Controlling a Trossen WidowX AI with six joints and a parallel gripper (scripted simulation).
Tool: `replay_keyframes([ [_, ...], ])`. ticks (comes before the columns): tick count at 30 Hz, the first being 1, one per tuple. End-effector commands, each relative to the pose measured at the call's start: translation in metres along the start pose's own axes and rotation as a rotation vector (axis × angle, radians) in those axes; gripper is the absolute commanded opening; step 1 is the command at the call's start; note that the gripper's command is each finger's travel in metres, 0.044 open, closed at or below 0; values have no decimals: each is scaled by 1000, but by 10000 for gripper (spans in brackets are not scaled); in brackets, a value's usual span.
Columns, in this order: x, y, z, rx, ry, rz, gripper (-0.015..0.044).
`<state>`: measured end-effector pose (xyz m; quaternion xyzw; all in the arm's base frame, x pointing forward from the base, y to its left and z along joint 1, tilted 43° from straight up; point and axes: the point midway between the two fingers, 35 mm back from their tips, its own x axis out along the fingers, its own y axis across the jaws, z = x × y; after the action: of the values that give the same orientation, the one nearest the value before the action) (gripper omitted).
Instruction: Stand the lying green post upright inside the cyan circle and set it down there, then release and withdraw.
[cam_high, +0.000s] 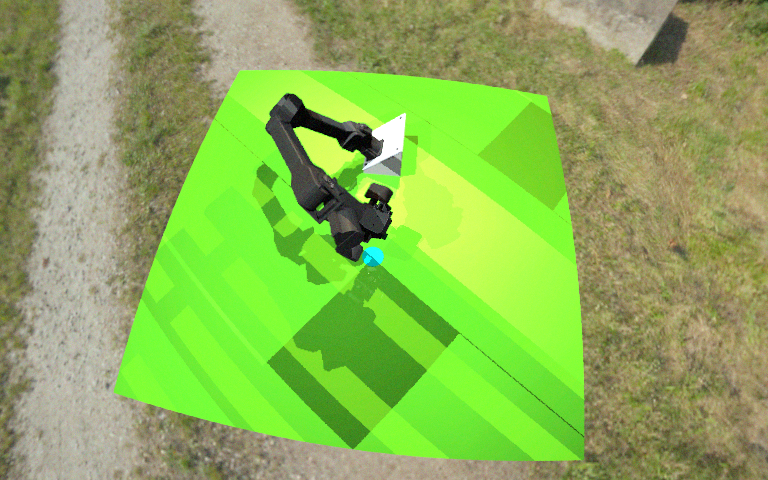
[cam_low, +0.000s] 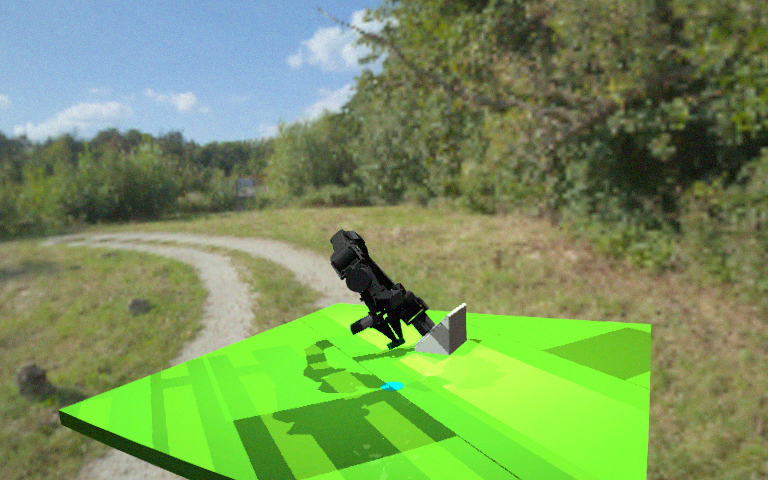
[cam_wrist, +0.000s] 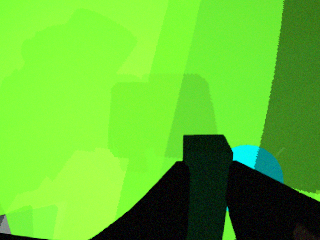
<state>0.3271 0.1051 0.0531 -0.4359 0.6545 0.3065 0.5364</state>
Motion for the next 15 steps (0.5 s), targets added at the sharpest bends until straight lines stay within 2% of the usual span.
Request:
replay_keyframes([
  [1, 2, 1, -2, -3, -27, 15, 23],
  [15, 4, 1, -2, -7, -128, 42, 23],
])
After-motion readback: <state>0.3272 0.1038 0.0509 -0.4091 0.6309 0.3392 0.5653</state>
